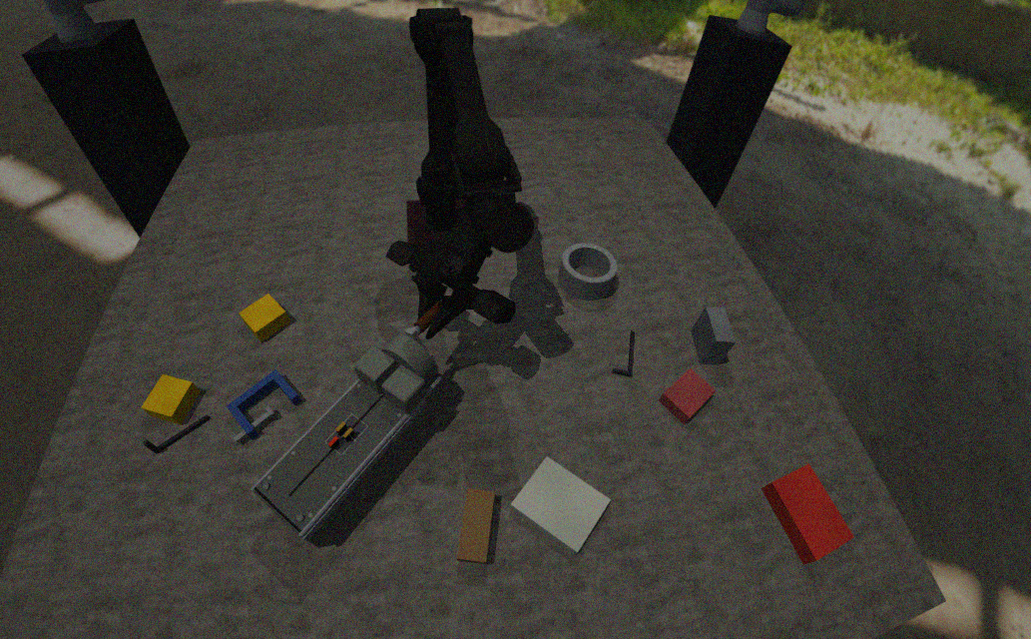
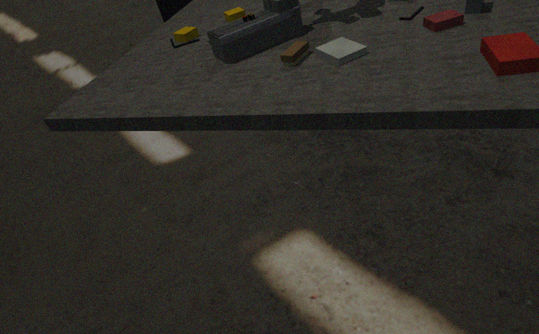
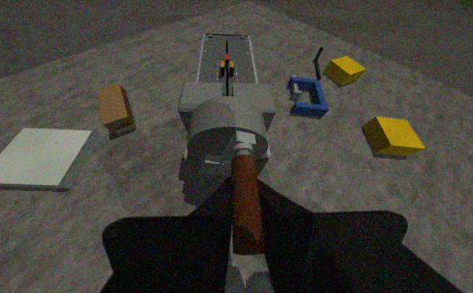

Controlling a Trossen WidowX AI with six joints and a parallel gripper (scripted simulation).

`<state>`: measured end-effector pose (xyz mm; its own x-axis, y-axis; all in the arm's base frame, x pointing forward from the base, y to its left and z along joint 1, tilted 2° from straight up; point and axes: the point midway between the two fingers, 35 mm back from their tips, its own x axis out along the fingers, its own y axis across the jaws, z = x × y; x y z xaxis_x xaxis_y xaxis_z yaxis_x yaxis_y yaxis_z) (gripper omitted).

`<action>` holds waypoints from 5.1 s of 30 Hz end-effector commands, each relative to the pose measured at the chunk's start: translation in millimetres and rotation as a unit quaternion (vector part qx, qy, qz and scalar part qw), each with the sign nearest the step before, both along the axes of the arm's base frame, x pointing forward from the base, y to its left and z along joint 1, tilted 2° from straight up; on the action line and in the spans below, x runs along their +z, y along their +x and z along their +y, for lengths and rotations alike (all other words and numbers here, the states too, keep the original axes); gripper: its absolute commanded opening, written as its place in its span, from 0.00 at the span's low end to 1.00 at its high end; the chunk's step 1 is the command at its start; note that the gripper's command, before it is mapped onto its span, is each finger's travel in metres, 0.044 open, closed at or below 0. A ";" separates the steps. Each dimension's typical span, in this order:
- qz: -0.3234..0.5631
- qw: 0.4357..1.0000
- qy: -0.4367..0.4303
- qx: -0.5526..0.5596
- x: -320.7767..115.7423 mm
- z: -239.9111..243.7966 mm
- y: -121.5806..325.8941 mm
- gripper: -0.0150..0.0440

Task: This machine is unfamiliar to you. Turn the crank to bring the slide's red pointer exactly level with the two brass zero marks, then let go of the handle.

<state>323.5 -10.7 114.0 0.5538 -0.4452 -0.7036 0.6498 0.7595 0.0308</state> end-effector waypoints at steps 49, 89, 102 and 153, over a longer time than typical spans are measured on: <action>-0.008 1.000 0.008 0.007 -5.3 23.8 19.7 0.25; -0.008 1.000 0.008 0.007 -43.3 30.1 25.7 0.25; -0.008 1.000 0.008 0.007 -50.2 26.9 23.3 0.25; -0.008 1.000 0.008 0.007 -58.9 20.2 18.2 0.25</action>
